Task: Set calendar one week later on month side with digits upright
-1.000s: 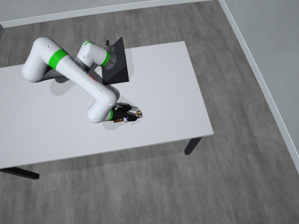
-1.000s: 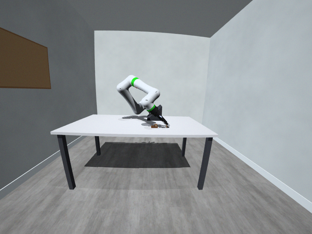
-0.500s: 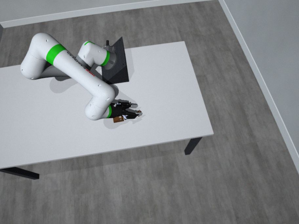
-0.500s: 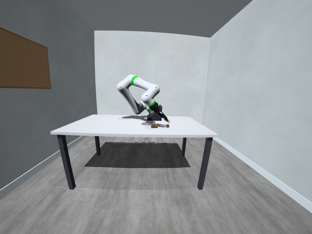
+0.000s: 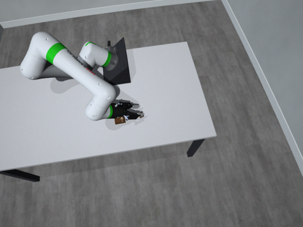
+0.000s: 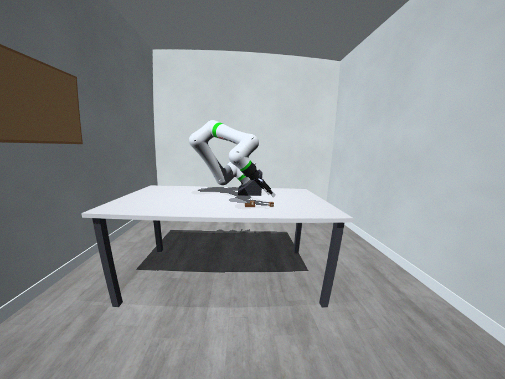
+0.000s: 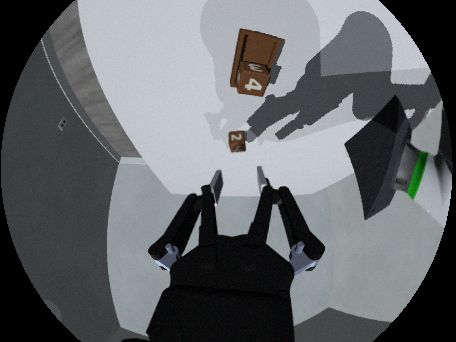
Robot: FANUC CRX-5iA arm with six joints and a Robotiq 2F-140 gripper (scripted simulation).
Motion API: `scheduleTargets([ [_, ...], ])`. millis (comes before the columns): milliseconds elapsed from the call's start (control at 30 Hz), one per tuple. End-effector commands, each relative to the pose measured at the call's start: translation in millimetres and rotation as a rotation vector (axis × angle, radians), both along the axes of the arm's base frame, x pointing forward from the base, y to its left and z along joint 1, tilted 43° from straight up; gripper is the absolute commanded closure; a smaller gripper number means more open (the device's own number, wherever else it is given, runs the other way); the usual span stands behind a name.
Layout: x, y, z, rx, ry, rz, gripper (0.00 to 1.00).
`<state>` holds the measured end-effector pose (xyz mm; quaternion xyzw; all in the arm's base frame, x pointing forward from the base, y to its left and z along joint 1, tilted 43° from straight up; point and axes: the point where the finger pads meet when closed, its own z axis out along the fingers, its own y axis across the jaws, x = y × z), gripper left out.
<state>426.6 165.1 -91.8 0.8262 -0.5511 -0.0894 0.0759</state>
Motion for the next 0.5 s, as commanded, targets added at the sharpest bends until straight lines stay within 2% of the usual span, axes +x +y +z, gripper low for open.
scheduleTargets([
  [0, -1.0, -0.4, -0.6, -0.030, -0.007, 0.006, 0.60],
  [67, -2.3, -0.8, -1.3, -0.080, -0.022, 0.017, 0.60],
  [133, -2.3, -0.8, -1.3, -0.080, -0.022, 0.017, 0.60],
  [300, -1.8, 2.3, -0.5, -0.213, -0.087, 0.052, 0.60],
  [467, -2.7, 6.8, -0.3, -0.233, -0.100, 0.058, 0.60],
])
